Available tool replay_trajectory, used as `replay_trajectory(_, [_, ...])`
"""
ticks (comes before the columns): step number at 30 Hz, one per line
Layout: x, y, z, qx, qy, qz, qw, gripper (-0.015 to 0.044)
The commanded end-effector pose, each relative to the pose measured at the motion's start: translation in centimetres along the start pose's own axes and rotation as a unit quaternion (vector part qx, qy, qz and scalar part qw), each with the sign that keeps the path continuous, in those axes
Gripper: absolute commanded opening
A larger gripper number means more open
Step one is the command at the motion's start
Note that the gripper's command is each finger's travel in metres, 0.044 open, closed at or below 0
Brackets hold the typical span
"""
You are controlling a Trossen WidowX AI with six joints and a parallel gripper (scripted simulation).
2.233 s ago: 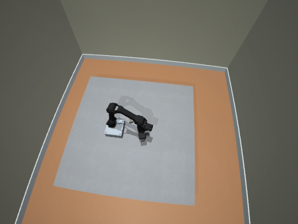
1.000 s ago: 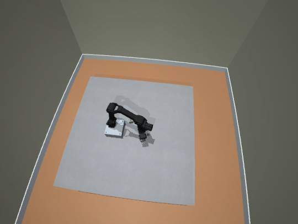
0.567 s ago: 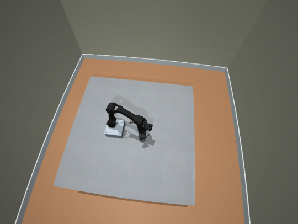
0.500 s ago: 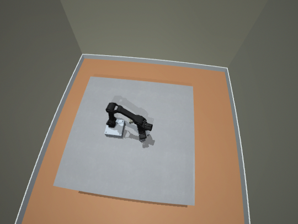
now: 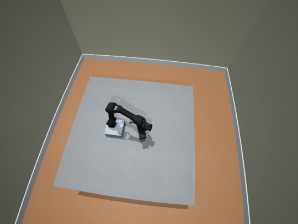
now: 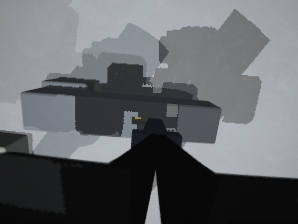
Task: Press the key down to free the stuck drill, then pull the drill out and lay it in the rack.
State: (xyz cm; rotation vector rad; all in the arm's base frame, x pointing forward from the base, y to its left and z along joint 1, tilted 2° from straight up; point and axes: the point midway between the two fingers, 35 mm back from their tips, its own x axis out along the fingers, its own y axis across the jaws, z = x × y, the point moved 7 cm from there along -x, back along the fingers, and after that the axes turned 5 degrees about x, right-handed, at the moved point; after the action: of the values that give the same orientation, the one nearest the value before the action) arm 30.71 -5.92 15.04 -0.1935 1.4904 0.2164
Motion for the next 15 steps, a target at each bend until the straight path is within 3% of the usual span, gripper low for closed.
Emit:
replay_trajectory(1, [1.96,-0.32,-0.42,0.002,0.021,0.004,1.0,0.0])
replay_trajectory(15, [2.47,-0.38,-0.44,0.002,0.021,0.004,1.0,0.0])
